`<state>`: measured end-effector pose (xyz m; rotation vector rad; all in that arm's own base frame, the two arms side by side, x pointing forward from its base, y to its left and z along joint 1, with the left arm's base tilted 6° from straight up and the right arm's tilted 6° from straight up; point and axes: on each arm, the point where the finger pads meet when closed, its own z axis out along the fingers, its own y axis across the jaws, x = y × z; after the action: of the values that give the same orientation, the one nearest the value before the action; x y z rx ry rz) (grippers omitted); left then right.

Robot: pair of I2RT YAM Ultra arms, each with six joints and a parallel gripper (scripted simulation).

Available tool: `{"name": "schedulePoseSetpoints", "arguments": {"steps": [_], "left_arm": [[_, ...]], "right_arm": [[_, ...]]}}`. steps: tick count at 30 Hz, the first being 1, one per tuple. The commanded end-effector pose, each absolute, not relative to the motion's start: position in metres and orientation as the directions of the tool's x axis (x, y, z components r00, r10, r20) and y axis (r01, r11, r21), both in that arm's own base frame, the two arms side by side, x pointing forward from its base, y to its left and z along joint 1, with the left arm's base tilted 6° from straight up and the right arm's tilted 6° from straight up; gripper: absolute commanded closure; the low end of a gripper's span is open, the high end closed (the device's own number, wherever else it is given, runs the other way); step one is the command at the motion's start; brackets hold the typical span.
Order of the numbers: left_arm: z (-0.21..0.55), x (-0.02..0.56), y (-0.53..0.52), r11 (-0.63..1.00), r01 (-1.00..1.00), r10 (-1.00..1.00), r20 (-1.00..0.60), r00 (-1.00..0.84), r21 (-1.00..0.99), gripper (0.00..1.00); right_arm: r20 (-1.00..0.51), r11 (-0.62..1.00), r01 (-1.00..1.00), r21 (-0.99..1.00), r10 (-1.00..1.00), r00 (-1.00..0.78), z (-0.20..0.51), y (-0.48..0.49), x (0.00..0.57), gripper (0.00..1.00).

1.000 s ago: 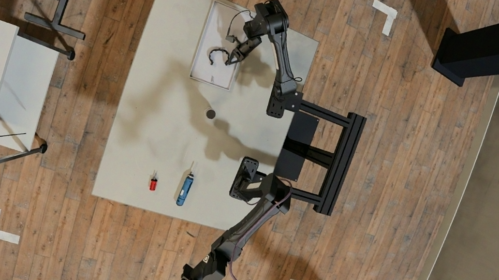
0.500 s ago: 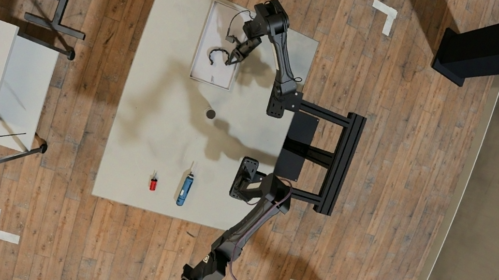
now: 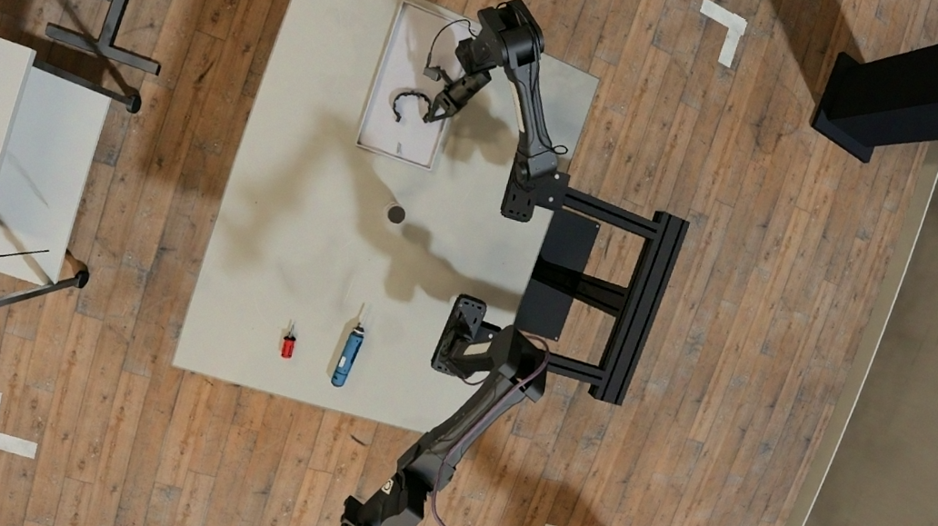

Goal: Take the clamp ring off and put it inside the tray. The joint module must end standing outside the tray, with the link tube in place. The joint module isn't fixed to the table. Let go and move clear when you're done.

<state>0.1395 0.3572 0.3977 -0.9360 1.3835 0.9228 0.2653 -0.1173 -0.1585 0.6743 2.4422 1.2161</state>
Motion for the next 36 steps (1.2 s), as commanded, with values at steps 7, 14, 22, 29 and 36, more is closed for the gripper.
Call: {"name": "schedulePoseSetpoints", "arguments": {"steps": [7, 14, 22, 29, 36], "left_arm": [[0.426, 0.134, 0.351, 0.356, -0.935, 0.036, -0.999, 0.022, -0.007, 0.8], [0.426, 0.134, 0.351, 0.356, -0.935, 0.036, -0.999, 0.022, -0.007, 0.8], [0.426, 0.134, 0.351, 0.356, -0.935, 0.036, -0.999, 0.022, -0.007, 0.8], [0.426, 0.134, 0.351, 0.356, -0.935, 0.036, -0.999, 0.022, -0.007, 0.8], [0.426, 0.134, 0.351, 0.356, -0.935, 0.036, -0.999, 0.022, -0.007, 0.8]], "right_arm": [[-0.1, 0.543, 0.261, 0.798, 0.545, -0.832, -0.157, -0.12, 0.269, 0.8], [-0.104, 0.544, 0.261, 0.798, 0.55, -0.829, -0.156, -0.124, 0.267, 0.8], [-0.106, 0.545, 0.26, 0.797, 0.55, -0.828, -0.158, -0.13, 0.268, 0.8], [-0.096, 0.539, 0.265, 0.8, 0.55, -0.829, -0.16, -0.129, 0.265, 0.8], [-0.105, 0.544, 0.26, 0.798, 0.55, -0.828, -0.158, -0.133, 0.265, 0.8]]}}
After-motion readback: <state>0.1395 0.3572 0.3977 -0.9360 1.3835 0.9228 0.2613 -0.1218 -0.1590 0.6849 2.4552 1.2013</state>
